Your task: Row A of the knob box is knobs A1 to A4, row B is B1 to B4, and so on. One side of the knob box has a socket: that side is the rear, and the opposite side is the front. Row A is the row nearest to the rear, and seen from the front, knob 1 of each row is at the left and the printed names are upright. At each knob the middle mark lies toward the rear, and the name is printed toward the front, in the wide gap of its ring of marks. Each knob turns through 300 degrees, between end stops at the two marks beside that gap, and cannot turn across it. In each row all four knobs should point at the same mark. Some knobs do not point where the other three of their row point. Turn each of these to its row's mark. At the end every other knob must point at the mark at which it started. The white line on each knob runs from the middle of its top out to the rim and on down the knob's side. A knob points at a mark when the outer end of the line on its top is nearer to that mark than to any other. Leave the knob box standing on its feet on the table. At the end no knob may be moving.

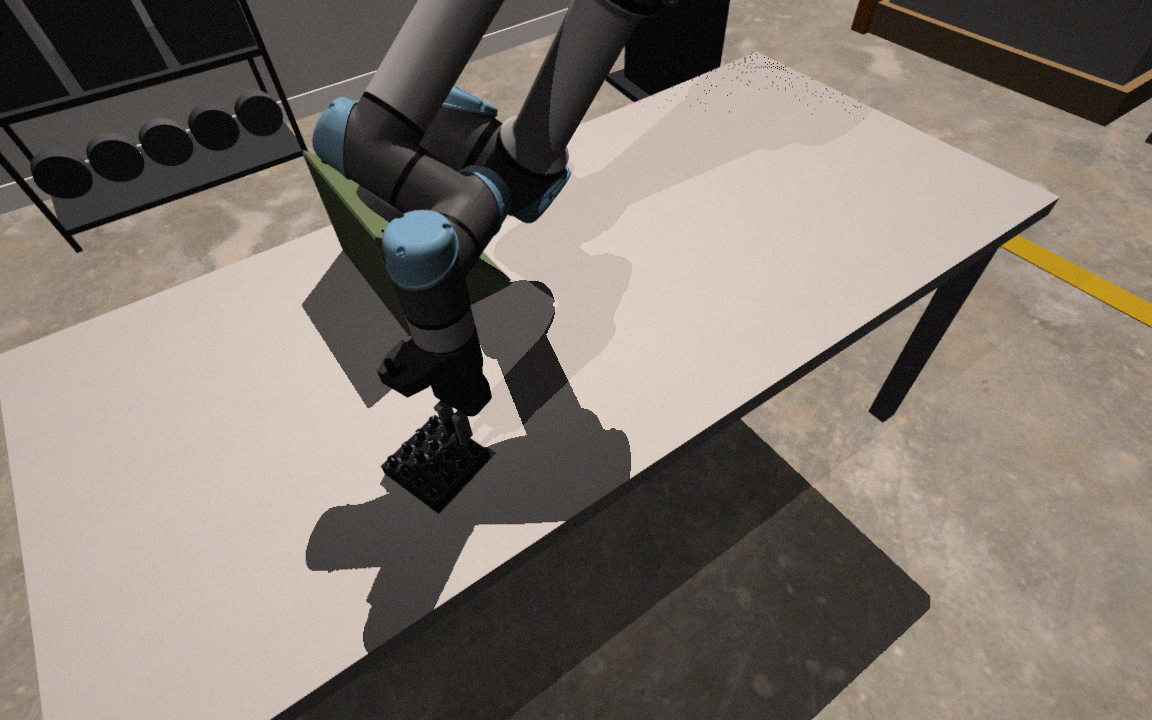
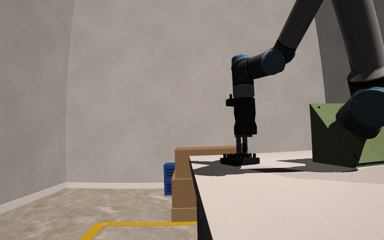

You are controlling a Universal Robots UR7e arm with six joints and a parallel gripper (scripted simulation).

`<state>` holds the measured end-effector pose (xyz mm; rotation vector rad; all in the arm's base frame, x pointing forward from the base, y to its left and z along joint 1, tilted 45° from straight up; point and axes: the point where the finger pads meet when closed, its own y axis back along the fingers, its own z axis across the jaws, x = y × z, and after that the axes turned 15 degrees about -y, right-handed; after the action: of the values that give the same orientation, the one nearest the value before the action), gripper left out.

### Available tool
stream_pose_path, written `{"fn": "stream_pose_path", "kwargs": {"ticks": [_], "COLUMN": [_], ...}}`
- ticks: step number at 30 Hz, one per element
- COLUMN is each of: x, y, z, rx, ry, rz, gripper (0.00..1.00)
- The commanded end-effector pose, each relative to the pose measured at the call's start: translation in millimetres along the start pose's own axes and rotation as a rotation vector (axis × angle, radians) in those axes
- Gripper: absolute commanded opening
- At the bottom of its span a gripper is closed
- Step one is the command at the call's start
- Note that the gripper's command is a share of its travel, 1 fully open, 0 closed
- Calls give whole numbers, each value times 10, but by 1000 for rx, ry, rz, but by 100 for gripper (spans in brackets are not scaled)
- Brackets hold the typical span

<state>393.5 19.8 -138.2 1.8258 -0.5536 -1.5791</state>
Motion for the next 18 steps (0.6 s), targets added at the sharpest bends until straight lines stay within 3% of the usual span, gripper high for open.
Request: {"fn": "stream_pose_path", "kwargs": {"ticks": [1,18], "x": [-17,-11], "y": [-68,-140], "z": [15,11], "rx": [-2,-2], "ry": [-2,-1], "rz": [-4,-3], "gripper": [46,46]}}
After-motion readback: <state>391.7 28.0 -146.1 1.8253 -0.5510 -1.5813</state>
